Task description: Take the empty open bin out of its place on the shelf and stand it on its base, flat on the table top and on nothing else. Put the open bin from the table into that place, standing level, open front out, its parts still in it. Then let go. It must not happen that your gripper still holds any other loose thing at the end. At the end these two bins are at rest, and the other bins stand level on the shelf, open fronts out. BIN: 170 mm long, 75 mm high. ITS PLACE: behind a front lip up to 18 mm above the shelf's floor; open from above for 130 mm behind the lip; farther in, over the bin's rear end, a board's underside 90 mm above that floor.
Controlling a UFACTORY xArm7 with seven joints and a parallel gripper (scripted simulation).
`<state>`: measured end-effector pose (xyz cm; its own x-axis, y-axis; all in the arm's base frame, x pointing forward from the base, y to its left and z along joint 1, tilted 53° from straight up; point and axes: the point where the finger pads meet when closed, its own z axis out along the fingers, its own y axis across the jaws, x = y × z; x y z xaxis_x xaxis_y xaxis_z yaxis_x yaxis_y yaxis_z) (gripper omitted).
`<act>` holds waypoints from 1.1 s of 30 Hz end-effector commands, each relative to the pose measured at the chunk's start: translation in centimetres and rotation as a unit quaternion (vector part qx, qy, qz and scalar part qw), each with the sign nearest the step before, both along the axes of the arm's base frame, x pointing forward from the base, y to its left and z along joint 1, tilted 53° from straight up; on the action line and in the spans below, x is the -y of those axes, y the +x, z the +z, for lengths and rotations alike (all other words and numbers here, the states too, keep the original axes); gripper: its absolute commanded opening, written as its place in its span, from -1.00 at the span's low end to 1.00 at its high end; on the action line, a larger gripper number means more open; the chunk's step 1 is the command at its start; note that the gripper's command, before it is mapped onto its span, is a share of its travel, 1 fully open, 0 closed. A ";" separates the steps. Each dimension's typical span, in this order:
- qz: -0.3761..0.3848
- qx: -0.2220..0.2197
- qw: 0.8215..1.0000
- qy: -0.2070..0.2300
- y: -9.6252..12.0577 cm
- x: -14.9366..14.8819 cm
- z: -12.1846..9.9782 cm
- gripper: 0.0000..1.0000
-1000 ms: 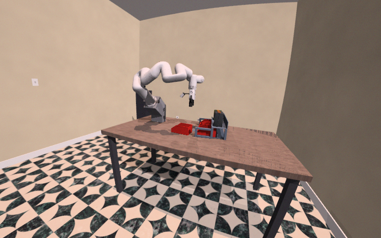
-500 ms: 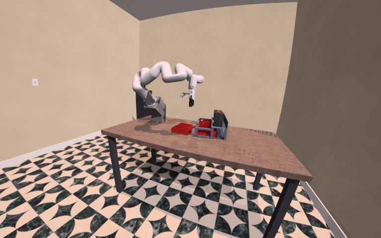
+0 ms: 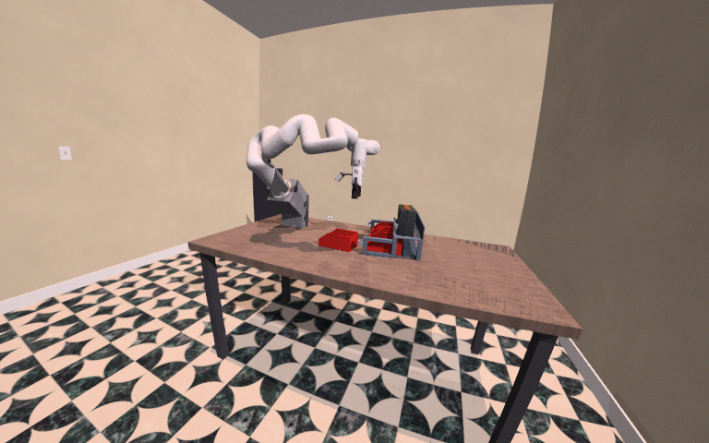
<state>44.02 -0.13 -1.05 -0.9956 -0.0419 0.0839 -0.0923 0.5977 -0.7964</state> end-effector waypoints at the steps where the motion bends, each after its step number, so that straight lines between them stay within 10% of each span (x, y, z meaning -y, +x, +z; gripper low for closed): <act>1: 0.001 0.001 1.000 0.001 0.1 -0.2 0.1 1.00; 14: 0.001 0.001 1.000 0.001 0.1 -0.2 0.1 1.00; 15: 0.001 0.001 1.000 0.001 0.1 -0.2 0.1 -1.00; 33: 0.001 0.001 1.000 0.001 0.1 -0.2 0.1 -1.00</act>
